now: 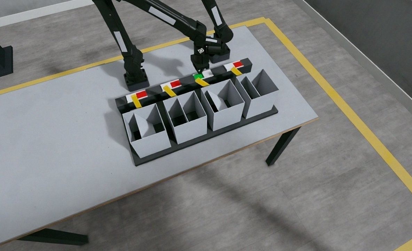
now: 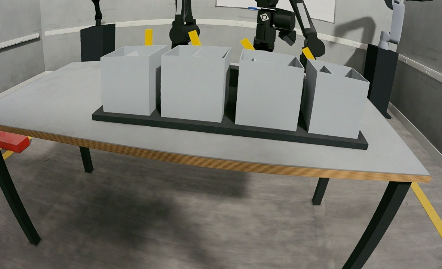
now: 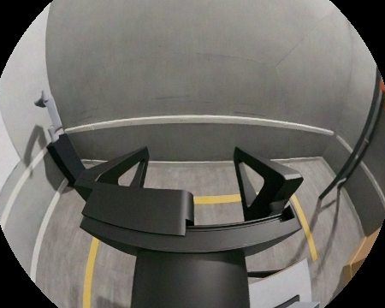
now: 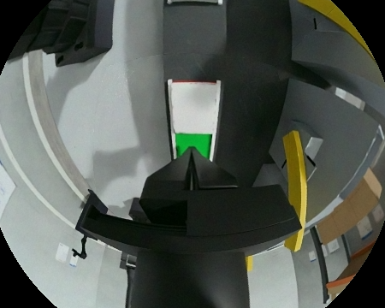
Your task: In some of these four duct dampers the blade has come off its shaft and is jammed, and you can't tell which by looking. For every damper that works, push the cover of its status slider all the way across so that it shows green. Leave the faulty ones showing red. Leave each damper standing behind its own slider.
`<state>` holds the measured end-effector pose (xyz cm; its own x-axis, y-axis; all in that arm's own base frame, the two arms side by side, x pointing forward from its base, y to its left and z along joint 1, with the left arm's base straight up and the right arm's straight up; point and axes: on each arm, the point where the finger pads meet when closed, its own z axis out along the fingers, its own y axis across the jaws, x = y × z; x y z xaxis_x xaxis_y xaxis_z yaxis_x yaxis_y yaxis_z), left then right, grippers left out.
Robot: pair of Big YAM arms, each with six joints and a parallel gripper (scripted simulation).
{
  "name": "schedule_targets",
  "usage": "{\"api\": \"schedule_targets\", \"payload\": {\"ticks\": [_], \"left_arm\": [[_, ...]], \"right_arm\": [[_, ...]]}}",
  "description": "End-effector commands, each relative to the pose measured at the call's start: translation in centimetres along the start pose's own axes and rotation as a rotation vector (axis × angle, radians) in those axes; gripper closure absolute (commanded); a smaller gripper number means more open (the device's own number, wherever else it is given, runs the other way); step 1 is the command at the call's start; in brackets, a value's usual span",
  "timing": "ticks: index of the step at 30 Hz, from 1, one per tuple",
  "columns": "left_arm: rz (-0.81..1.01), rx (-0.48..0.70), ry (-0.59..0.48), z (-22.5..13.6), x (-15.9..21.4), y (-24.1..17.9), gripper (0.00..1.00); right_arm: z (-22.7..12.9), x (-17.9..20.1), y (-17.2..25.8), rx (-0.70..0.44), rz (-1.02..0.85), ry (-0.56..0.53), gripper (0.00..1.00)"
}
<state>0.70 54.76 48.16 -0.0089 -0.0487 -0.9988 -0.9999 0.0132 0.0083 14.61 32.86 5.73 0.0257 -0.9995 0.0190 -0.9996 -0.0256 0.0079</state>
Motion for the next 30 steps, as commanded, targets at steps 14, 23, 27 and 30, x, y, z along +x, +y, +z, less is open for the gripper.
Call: {"api": "schedule_targets", "payload": {"ticks": [14,23,27,30], "left_arm": [[-0.009,-0.009,-0.049,-0.4,-1.9,0.5,0.00],[-0.009,-0.009,-0.049,-0.4,-1.9,0.5,0.00],[-0.009,-0.009,-0.049,-0.4,-1.9,0.5,0.00],[-0.009,-0.009,-0.049,-0.4,-1.9,0.5,0.00]], "right_arm": [[-4.4,-2.6,-1.7,0.028,0.010,-0.060,1.00],[-4.5,-2.5,-1.7,0.028,0.010,-0.060,0.00],[-5.4,-2.5,-1.7,0.035,0.010,-0.075,0.00],[-5.9,-2.5,-1.7,0.038,0.010,-0.080,0.00]]}}
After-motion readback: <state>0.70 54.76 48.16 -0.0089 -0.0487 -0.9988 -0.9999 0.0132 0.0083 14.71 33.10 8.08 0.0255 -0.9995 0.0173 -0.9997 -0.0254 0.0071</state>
